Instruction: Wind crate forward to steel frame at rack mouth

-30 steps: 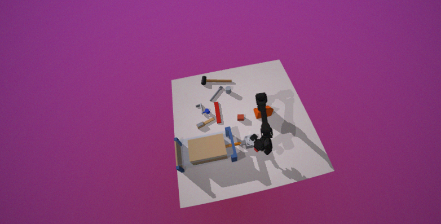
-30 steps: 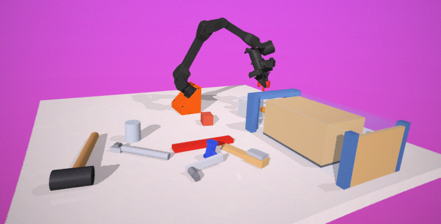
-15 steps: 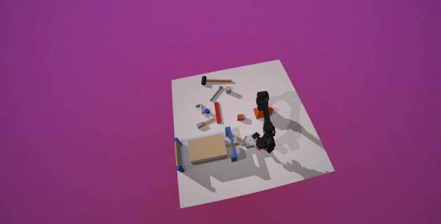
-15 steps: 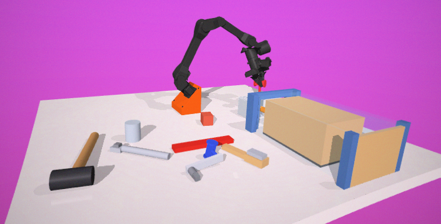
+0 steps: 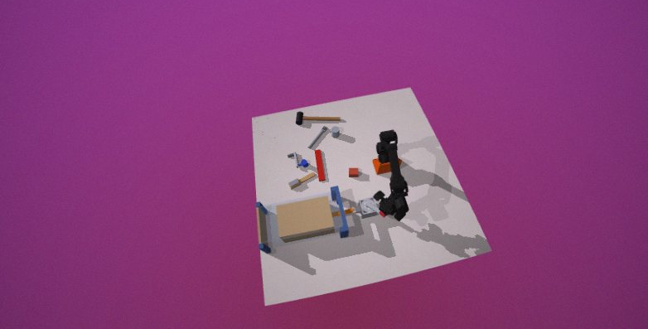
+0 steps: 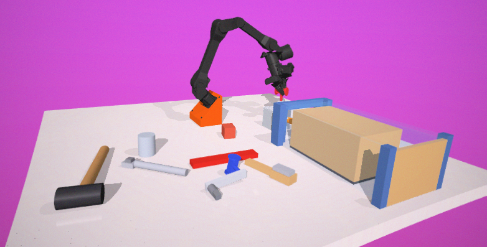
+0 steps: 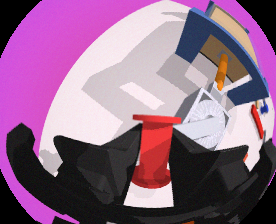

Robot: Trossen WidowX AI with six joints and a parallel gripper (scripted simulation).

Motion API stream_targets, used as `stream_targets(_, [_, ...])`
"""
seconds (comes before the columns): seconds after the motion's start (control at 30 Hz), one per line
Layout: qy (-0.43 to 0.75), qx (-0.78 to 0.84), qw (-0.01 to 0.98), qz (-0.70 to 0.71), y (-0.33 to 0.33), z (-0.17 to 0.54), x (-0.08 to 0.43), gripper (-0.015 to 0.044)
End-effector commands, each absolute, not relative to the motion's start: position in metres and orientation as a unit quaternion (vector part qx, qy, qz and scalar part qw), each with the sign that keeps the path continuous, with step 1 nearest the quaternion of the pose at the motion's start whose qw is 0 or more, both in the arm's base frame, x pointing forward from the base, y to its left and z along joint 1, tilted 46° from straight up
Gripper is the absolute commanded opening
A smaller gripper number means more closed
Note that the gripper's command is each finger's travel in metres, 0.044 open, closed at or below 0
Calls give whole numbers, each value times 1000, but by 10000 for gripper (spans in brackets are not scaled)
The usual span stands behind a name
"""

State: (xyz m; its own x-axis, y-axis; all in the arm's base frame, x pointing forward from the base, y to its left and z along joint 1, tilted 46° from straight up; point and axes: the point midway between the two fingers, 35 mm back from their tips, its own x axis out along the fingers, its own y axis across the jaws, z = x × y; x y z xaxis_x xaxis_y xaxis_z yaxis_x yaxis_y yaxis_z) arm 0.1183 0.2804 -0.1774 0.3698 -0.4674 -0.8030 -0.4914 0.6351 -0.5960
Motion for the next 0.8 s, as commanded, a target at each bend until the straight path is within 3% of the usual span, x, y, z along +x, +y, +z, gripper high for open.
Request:
stream_targets(0.0, [566,-432,702,7,272,-174,109,0])
stream_targets(0.77, [567,-433,701,7,249,-152,90,0])
